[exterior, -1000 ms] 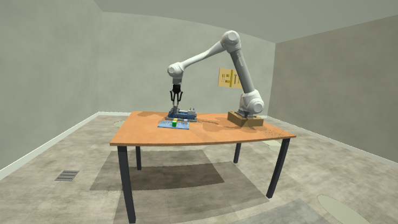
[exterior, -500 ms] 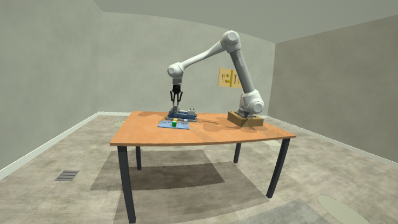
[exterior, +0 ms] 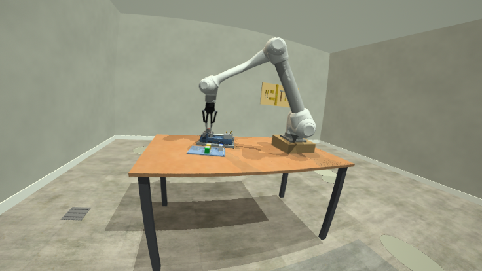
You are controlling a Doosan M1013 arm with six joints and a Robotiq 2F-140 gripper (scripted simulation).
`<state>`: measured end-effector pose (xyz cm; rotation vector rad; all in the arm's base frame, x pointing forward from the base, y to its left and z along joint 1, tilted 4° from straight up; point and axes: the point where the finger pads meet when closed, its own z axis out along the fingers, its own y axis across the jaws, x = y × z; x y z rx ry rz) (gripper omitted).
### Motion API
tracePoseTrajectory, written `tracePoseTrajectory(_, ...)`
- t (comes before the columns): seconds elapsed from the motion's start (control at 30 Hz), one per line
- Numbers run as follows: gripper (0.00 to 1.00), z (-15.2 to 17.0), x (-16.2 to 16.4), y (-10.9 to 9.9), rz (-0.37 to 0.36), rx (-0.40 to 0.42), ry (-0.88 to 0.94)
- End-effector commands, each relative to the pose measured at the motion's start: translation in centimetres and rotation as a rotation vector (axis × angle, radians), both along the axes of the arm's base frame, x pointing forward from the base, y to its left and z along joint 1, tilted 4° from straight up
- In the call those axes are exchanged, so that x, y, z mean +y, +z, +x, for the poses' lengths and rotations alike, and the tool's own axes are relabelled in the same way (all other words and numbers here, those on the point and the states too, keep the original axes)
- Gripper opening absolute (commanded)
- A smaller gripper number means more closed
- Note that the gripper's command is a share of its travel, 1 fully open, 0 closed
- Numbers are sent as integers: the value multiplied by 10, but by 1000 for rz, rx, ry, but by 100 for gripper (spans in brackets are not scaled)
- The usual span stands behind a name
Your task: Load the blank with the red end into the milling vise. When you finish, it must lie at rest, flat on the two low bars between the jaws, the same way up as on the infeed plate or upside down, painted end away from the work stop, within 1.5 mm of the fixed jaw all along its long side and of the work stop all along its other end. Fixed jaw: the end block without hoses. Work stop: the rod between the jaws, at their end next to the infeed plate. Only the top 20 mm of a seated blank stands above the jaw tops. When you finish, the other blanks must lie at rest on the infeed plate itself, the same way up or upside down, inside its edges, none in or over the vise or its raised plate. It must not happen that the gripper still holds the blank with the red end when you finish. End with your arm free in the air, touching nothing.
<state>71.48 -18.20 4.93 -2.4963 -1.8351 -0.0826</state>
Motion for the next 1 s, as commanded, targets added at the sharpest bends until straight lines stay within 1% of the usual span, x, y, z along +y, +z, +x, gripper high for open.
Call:
tracePoseTrajectory(0.0,0,0,0,0,0,0,0)
tracePoseTrajectory(0.97,0,4,4,0,0,0,0)
